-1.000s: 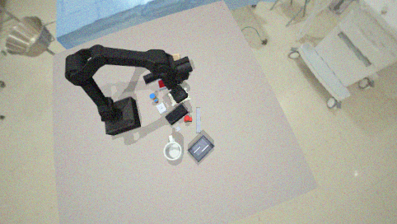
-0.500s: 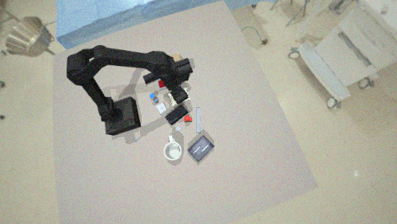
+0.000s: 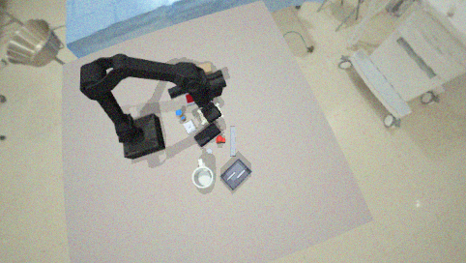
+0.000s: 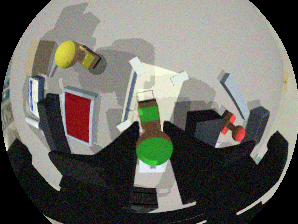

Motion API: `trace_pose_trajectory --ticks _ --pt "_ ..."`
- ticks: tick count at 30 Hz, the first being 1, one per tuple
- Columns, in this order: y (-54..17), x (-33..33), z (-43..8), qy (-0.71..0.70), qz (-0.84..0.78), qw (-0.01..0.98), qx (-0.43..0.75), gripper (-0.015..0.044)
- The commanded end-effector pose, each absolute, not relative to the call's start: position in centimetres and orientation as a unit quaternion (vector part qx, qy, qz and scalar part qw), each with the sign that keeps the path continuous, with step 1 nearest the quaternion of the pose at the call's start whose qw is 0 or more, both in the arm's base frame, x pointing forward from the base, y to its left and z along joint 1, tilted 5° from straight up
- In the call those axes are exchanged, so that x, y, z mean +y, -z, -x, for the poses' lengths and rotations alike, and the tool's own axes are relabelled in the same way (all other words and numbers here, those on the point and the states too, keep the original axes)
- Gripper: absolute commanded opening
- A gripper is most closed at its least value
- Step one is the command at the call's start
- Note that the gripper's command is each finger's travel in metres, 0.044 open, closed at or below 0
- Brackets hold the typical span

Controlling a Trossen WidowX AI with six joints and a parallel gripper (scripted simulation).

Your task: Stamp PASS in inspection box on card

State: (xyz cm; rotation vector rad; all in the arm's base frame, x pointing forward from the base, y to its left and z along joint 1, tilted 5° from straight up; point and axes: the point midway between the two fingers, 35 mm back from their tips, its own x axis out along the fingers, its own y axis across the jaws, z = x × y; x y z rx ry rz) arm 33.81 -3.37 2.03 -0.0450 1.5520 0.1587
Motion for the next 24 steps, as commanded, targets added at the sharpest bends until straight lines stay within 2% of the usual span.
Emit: trace_pose_trajectory --ticks 1,24 --pt "-1.6 -3.3 -33.7 -0.073 0.019 0.71 0.701 0.0" --pt "-0.1 -3.2 -33.6 -0.073 0.018 0.71 0.7 0.0"
